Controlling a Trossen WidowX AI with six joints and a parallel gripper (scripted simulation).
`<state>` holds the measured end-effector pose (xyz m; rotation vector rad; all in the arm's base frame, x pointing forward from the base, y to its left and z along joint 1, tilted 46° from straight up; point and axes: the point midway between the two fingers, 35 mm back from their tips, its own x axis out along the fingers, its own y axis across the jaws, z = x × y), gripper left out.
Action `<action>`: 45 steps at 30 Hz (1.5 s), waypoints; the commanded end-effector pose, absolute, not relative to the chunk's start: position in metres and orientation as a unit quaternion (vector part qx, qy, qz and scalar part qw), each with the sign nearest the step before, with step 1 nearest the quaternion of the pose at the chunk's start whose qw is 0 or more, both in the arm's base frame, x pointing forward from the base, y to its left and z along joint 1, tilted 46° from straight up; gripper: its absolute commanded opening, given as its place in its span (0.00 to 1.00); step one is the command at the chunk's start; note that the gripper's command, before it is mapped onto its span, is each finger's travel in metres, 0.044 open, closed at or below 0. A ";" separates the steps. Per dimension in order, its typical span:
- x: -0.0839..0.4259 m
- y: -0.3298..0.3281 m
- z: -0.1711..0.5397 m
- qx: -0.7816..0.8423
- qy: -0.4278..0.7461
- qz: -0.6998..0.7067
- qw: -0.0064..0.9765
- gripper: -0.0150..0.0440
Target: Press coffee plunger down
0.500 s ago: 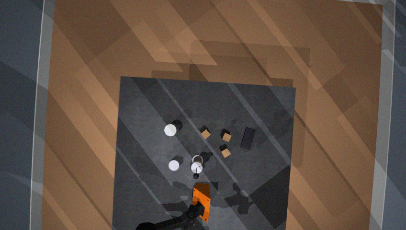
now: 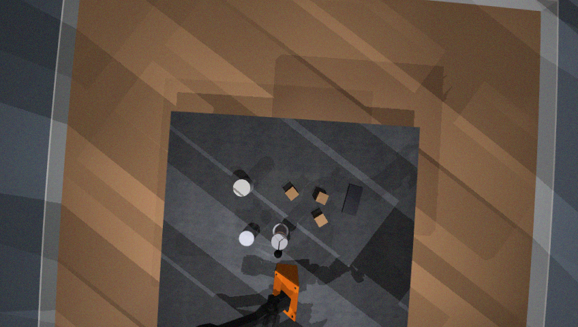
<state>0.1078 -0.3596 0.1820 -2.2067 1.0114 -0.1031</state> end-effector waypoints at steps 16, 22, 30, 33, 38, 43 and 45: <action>0.210 -0.192 0.134 -0.164 0.204 0.164 0.951 1.00; 0.217 -0.148 0.155 0.060 0.202 0.214 0.954 1.00; 0.225 -0.106 0.192 0.323 0.220 0.248 0.886 1.00; 0.225 -0.102 0.189 0.329 0.222 0.248 0.884 1.00; 0.223 -0.079 0.166 0.329 0.223 0.246 0.884 1.00; 0.221 -0.064 0.149 0.331 0.223 0.245 0.884 1.00; 0.221 -0.065 0.148 0.331 0.224 0.243 0.884 1.00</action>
